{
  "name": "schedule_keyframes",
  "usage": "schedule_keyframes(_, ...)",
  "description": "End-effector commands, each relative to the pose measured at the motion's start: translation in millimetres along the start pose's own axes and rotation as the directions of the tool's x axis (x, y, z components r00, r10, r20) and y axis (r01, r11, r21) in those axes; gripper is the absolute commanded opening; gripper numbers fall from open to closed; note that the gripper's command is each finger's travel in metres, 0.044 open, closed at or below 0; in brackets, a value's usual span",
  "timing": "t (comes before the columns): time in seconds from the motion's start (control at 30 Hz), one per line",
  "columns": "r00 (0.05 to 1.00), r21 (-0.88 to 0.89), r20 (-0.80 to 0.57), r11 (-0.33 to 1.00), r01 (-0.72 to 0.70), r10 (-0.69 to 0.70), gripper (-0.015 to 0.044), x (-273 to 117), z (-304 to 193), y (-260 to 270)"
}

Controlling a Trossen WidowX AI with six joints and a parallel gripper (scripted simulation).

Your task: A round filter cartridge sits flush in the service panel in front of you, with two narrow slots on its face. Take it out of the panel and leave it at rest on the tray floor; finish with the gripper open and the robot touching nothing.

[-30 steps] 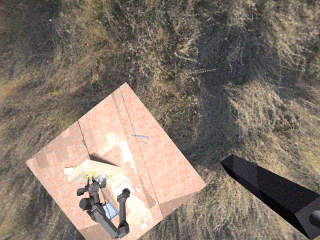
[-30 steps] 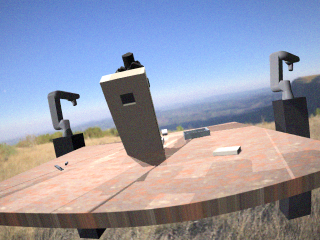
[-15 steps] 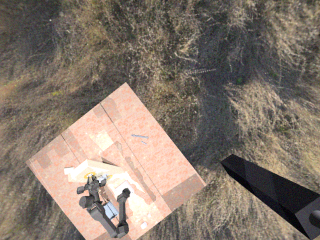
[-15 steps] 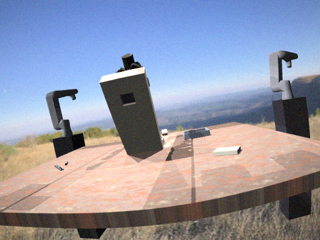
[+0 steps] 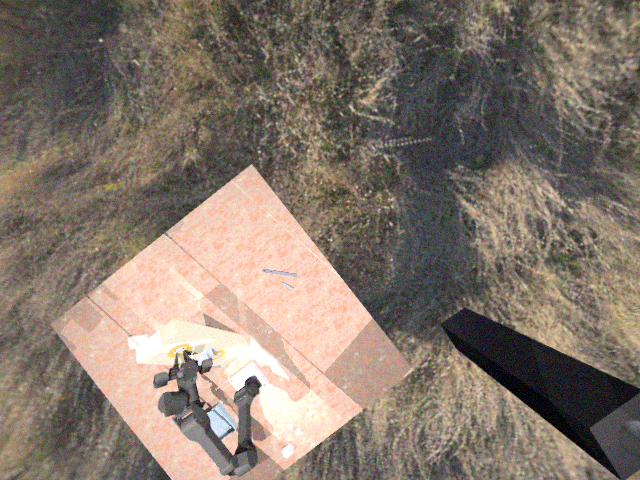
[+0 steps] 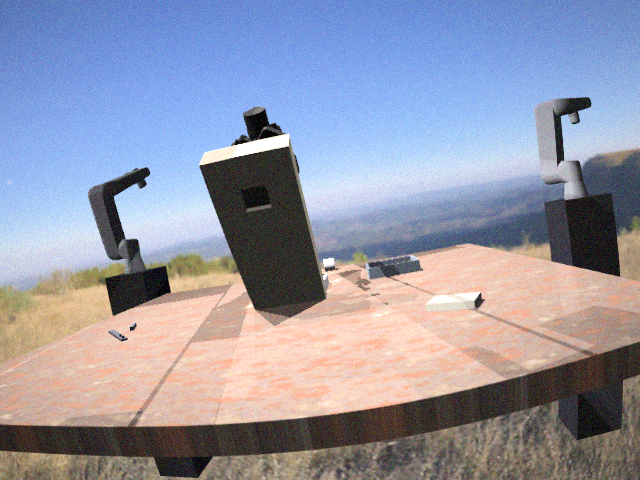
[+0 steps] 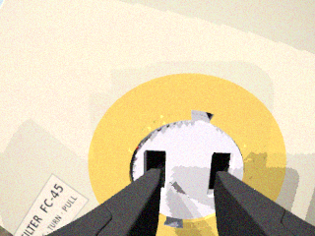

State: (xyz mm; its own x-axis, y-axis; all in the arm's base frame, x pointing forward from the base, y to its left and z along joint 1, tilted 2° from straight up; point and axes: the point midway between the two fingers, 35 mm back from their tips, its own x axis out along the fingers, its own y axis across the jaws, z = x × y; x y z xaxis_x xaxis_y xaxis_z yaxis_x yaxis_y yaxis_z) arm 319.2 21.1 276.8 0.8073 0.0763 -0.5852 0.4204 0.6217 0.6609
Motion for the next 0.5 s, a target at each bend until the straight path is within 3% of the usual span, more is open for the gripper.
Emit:
schedule_keyframes(0.0,1.000,0.000,0.004,1.000,-0.003,0.003,0.0100,-0.4,1.1,1.2)
schedule_keyframes(0.47,1.000,0.000,0.004,1.000,-0.003,0.003,0.0100,2.5,0.7,0.9)
